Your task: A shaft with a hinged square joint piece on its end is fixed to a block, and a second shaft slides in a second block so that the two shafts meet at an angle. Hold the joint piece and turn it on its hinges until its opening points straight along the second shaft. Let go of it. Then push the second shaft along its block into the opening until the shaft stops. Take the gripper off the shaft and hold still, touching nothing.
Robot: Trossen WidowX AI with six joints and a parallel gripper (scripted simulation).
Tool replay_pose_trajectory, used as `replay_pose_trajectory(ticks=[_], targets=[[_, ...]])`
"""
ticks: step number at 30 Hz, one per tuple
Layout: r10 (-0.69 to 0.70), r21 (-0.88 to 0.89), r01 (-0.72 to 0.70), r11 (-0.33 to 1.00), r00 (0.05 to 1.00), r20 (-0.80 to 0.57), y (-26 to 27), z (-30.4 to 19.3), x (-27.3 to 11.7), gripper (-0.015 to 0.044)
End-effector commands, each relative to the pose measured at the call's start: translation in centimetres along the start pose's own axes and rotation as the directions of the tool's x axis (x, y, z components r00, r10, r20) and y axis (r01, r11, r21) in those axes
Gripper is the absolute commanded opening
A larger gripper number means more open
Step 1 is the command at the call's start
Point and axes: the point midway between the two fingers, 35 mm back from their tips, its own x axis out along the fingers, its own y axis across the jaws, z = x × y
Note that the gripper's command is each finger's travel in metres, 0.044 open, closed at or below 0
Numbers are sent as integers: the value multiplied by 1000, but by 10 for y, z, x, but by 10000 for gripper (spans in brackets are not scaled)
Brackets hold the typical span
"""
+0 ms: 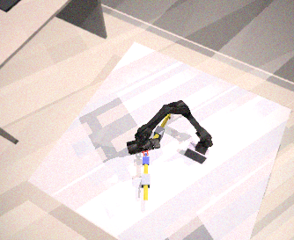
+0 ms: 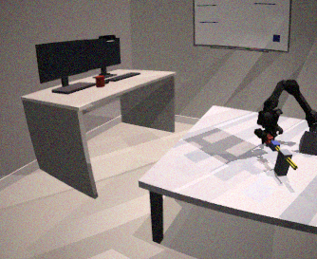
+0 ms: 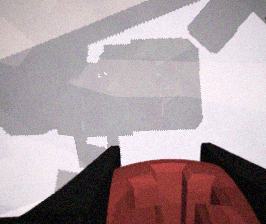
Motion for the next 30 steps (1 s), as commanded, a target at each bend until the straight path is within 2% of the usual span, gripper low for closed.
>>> replay_pose_trajectory(ticks=[1, 30], targets=[[-7, 38, 7, 999, 1000, -10, -2, 0, 0, 0], [-33, 462, 92, 882, 991, -133, -23, -7, 5, 0]])
